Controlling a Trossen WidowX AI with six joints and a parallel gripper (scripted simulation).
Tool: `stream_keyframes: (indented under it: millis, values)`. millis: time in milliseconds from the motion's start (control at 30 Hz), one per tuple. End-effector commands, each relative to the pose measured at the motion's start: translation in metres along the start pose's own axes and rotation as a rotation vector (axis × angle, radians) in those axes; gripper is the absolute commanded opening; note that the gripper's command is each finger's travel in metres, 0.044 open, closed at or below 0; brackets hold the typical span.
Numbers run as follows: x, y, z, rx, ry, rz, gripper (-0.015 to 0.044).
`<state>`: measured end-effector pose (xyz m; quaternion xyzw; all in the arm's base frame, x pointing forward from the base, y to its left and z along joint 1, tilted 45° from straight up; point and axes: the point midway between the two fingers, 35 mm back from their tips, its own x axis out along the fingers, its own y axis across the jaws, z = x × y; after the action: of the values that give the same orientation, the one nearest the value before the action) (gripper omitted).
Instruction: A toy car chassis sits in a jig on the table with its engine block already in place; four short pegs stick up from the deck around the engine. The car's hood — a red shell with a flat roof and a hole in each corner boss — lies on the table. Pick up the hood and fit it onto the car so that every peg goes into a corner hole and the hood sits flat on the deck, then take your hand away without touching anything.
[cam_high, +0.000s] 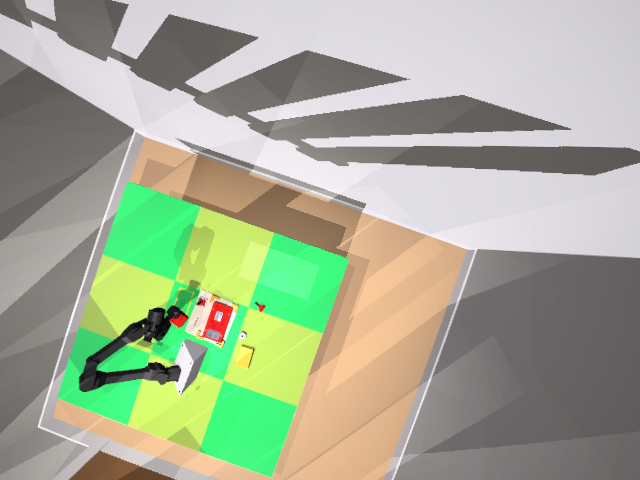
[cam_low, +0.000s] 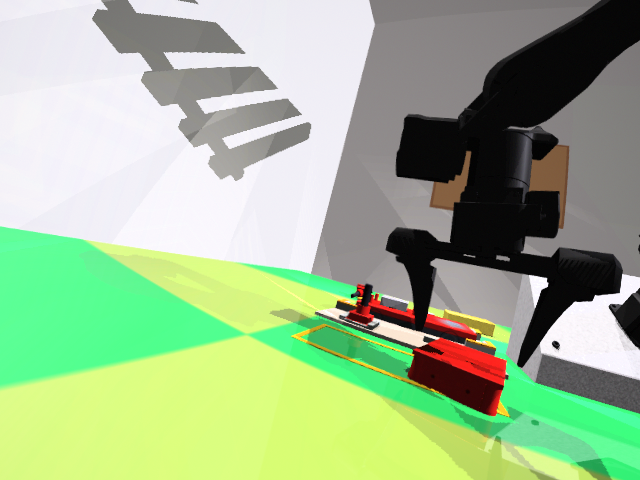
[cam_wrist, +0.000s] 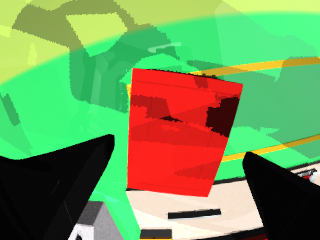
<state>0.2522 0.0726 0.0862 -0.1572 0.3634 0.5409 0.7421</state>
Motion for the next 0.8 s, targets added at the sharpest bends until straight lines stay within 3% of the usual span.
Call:
stream_keyframes:
  millis: [0,767]
  values:
    - [0.003,0.002,-0.001,0.006,-0.002,0.006,0.0440]
    - [0.014,0.002,-0.001,0.006,-0.003,0.006,0.0440]
